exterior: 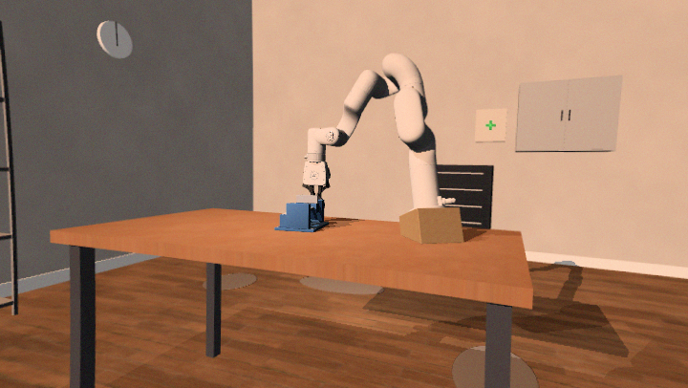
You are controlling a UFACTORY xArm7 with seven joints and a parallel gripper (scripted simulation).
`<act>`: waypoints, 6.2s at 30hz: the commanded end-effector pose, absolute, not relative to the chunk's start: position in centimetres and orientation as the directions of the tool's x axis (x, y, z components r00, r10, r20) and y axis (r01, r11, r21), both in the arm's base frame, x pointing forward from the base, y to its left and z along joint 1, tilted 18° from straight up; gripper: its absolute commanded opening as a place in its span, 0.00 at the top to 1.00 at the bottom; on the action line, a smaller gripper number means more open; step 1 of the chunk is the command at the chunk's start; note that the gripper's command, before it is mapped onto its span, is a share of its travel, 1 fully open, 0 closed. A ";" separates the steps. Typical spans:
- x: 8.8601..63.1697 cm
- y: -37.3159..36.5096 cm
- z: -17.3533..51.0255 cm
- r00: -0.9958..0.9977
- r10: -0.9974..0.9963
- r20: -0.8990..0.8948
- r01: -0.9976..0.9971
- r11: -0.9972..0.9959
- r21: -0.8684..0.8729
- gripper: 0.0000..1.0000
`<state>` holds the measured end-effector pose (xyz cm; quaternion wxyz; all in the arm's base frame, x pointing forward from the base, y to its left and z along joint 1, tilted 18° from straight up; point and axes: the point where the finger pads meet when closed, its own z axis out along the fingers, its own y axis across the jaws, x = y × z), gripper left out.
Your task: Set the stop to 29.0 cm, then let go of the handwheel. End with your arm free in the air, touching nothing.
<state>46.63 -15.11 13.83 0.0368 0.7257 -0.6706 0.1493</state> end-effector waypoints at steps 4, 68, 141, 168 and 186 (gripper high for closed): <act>45.6 -15.2 13.8 0.055 -0.962 0.266 -0.985 -0.096 -0.145 0.94; 46.8 -16.6 8.7 0.055 -0.962 0.266 -0.985 -0.096 -0.145 0.94; 46.4 -15.2 13.9 0.055 -0.962 0.266 -0.985 -0.096 -0.145 0.94; 44.6 -15.4 13.5 0.055 -0.962 0.266 -0.985 -0.096 -0.145 0.94; 43.8 -15.6 12.8 0.055 -0.962 0.266 -0.985 -0.096 -0.145 0.94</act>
